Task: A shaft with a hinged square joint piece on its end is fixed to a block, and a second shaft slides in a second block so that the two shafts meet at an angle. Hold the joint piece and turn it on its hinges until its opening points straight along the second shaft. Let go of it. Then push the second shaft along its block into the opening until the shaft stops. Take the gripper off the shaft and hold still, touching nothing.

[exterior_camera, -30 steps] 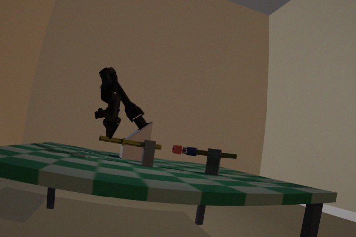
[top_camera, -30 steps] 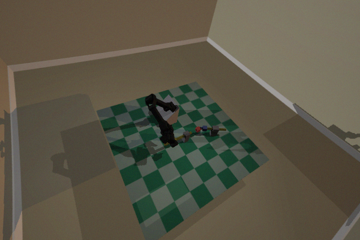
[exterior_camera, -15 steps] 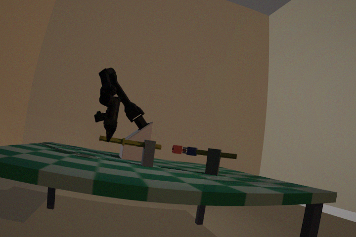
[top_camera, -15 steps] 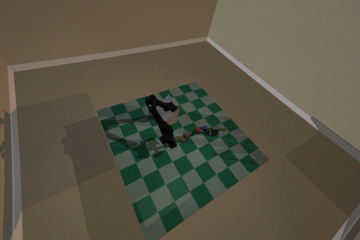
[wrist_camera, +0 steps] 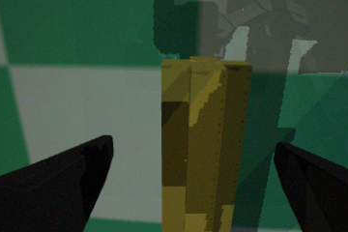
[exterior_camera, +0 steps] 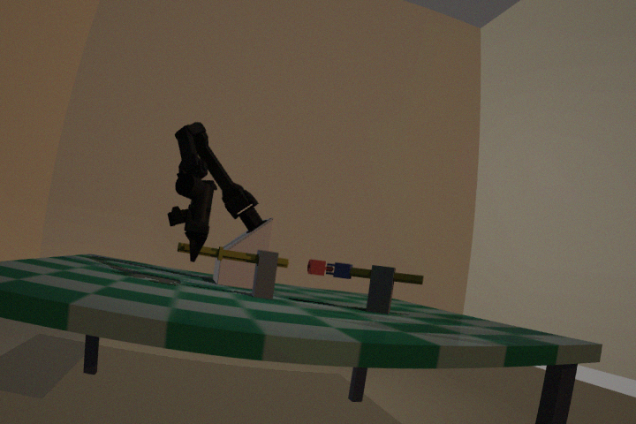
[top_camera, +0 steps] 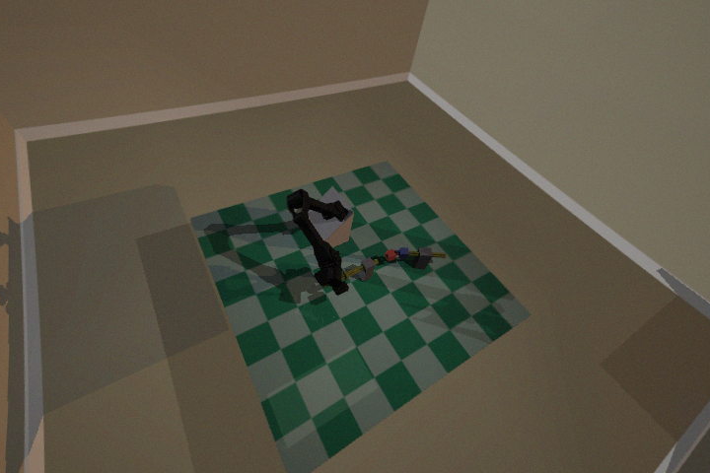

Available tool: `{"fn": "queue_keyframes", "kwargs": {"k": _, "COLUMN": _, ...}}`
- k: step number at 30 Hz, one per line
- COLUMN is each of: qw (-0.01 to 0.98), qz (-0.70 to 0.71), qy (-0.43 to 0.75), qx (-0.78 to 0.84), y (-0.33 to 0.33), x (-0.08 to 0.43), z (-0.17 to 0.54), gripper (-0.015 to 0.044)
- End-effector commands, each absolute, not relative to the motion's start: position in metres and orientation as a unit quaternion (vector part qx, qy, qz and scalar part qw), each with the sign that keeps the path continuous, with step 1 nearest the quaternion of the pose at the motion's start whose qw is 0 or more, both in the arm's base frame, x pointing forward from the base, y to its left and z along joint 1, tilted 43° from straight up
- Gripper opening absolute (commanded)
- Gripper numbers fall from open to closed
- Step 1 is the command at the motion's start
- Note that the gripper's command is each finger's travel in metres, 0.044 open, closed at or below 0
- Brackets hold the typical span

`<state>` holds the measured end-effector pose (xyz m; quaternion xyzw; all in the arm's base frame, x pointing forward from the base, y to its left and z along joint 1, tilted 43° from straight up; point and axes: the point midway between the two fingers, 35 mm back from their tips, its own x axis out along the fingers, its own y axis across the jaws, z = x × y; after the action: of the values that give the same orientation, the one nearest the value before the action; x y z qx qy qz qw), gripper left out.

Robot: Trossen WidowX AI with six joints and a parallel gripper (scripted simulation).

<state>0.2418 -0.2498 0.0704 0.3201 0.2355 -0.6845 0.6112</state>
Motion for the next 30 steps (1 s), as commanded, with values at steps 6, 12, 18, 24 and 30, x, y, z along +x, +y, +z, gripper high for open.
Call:
{"fn": "queue_keyframes", "kwargs": {"k": 6, "qw": 0.611, "qz": -0.683, "qy": 0.241, "qx": 0.319, "y": -0.2497, "x": 0.2417, "z": 0.0672, "gripper": 0.0177}}
{"fn": "queue_keyframes", "kwargs": {"k": 12, "qw": 0.611, "qz": -0.683, "qy": 0.241, "qx": 0.319, "y": -0.2497, "x": 0.2417, "z": 0.0672, "gripper": 0.0102}}
{"fn": "queue_keyframes", "kwargs": {"k": 18, "qw": 0.611, "qz": -0.683, "qy": 0.241, "qx": 0.319, "y": -0.2497, "x": 0.2417, "z": 0.0672, "gripper": 0.0102}}
{"fn": "queue_keyframes", "kwargs": {"k": 24, "qw": 0.611, "qz": -0.683, "qy": 0.241, "qx": 0.319, "y": -0.2497, "x": 0.2417, "z": 0.0672, "gripper": 0.0067}}
{"fn": "queue_keyframes", "kwargs": {"k": 30, "qw": 0.611, "qz": -0.684, "qy": 0.238, "qx": 0.319, "y": -0.2500, "x": 0.2417, "z": 0.0684, "gripper": 0.0067}}
